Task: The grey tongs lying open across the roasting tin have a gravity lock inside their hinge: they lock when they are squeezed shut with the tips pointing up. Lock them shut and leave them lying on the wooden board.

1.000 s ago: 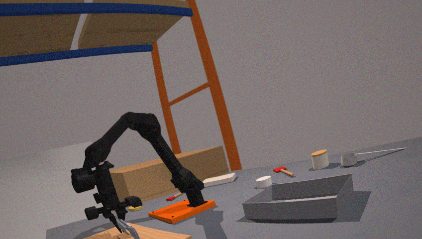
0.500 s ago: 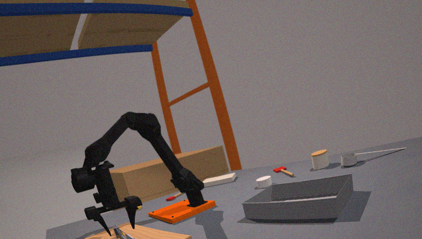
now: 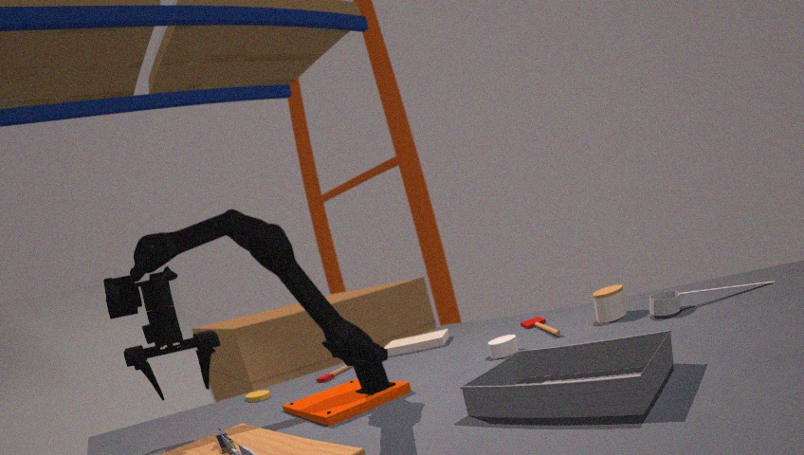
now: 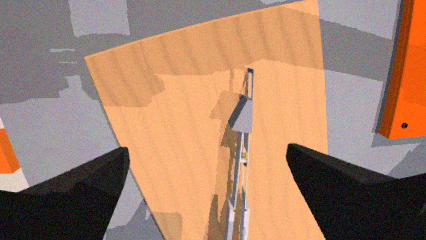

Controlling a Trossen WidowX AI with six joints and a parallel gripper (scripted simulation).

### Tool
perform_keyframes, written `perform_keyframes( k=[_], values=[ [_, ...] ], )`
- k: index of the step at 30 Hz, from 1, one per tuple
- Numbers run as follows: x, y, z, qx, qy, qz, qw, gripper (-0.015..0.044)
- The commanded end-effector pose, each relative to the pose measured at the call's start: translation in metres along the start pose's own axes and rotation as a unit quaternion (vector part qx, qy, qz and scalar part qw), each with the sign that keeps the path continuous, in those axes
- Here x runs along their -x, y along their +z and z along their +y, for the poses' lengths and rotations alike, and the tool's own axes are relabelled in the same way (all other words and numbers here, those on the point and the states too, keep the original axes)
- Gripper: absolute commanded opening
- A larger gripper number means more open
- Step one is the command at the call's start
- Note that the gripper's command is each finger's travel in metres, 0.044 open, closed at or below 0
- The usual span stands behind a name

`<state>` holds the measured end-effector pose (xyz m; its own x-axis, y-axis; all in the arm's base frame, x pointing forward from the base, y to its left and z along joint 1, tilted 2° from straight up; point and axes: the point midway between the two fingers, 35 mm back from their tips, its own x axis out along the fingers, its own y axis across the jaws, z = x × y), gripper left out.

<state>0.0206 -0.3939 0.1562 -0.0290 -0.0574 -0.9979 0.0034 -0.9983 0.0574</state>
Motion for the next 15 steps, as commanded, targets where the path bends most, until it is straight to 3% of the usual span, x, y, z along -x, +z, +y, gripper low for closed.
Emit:
perform_keyframes(
  k=[1,9,15],
  values=[
    [0.028,0.040,0.000,0.002,-0.004,-0.001,1.000,0.0440],
    [0.036,0.047,-0.001,0.002,-0.001,-0.001,1.000,0.0440],
    [0.076,0.047,-0.008,0.002,0.051,-0.005,0.999,0.0440]
  ],
)
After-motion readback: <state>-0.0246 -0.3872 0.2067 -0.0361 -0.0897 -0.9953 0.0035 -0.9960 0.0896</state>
